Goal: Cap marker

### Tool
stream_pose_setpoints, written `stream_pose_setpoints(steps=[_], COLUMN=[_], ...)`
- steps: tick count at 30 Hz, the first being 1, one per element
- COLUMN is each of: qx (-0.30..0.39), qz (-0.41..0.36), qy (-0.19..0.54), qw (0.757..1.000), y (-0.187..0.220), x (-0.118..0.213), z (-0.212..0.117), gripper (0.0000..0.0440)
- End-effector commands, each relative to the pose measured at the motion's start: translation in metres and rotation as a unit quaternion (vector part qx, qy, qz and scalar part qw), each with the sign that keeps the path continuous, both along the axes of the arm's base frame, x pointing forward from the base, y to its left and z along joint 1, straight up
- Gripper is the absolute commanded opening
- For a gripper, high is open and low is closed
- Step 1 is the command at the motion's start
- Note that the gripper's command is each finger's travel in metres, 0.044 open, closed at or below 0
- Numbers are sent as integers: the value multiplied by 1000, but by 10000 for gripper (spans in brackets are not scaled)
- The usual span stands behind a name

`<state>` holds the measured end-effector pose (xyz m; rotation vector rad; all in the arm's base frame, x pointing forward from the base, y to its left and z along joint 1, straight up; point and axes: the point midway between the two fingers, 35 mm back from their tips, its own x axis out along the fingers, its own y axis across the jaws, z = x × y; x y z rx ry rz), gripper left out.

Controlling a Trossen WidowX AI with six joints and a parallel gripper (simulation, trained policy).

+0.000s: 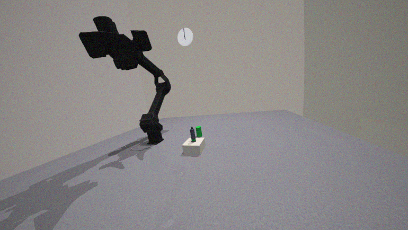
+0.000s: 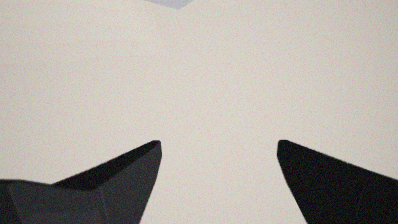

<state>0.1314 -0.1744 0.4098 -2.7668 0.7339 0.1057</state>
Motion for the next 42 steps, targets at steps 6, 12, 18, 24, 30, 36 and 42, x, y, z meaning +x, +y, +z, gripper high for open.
stream_pose_setpoints(steps=[6, 12, 18, 24, 30, 36, 42], qx=[54, 86, 117, 146, 173, 199, 222], qz=[16, 27, 37, 46, 56, 65, 73], qy=[10, 19, 30, 43, 59, 77, 96], qw=[998, 996, 992, 987, 982, 975, 968], y=[-6, -8, -10, -12, -13, -13, -12], x=[10, 17, 24, 32, 39, 47, 55], z=[-15, -25, -35, -46, -56, -67, -78], gripper=[316, 316, 316, 316, 316, 316, 316])
